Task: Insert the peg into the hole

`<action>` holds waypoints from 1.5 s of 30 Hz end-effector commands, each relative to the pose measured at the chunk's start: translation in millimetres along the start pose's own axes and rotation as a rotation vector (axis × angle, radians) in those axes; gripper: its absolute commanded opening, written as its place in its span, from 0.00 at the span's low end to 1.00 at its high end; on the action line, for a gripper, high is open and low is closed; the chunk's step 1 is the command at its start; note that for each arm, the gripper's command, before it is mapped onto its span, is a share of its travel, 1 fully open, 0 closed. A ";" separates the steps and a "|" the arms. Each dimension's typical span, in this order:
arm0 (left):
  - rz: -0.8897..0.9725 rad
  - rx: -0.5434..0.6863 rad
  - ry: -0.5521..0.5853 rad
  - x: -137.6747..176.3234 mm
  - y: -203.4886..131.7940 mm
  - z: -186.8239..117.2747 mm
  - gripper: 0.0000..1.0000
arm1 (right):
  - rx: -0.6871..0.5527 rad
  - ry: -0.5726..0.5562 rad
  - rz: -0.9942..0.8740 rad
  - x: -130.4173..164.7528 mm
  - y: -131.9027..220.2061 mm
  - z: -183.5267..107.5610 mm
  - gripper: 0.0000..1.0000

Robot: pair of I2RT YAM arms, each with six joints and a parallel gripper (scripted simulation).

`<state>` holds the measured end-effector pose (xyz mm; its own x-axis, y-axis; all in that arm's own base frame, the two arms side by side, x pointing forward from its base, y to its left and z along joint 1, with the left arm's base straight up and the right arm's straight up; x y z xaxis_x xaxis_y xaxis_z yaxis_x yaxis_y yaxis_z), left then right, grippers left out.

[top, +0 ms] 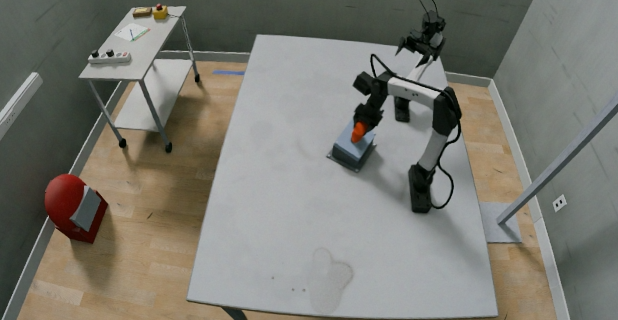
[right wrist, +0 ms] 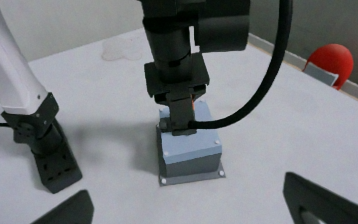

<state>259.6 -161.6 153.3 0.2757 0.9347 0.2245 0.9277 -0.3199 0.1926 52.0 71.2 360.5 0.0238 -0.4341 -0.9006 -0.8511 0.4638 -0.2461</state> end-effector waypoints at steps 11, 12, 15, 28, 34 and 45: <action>-0.027 -0.092 -0.016 0.6 9.1 -14.5 0.40 | 0.008 -0.012 0.010 -2.0 -2.3 -7.3 1.00; -0.024 -0.084 -0.013 1.6 6.8 -11.8 0.40 | 0.008 -0.012 0.010 -2.0 -2.3 -7.3 1.00; -0.026 -0.092 -0.016 1.9 9.1 -14.0 0.40 | 0.008 -0.012 0.010 -2.0 -2.3 -7.3 1.00; -0.009 -0.047 -0.014 -5.4 11.6 -2.3 0.40 | 0.002 -0.006 0.004 -3.2 -1.3 -2.1 1.00; -0.003 -0.036 -0.010 -7.4 6.9 5.1 0.40 | 0.002 -0.006 0.004 -3.2 -1.3 -2.1 1.00; -0.014 -0.052 -0.016 -6.3 6.9 5.7 0.40 | 0.002 -0.006 0.004 -3.2 -1.3 -2.1 1.00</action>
<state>261.3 -164.6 143.0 0.2771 0.9345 0.2235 0.9248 -0.3225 0.2020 52.1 71.1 360.4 0.0229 -0.4344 -0.9004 -0.8505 0.4649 -0.2459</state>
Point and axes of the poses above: on each arm, the point where the finger pads meet when closed, its own z axis out along the fingers, its own y axis across the jaws, x = y × z, the point moved 3 cm from there along -z, back along the fingers, and after that the axes turned 9 degrees about -z, right-handed, at the moved point
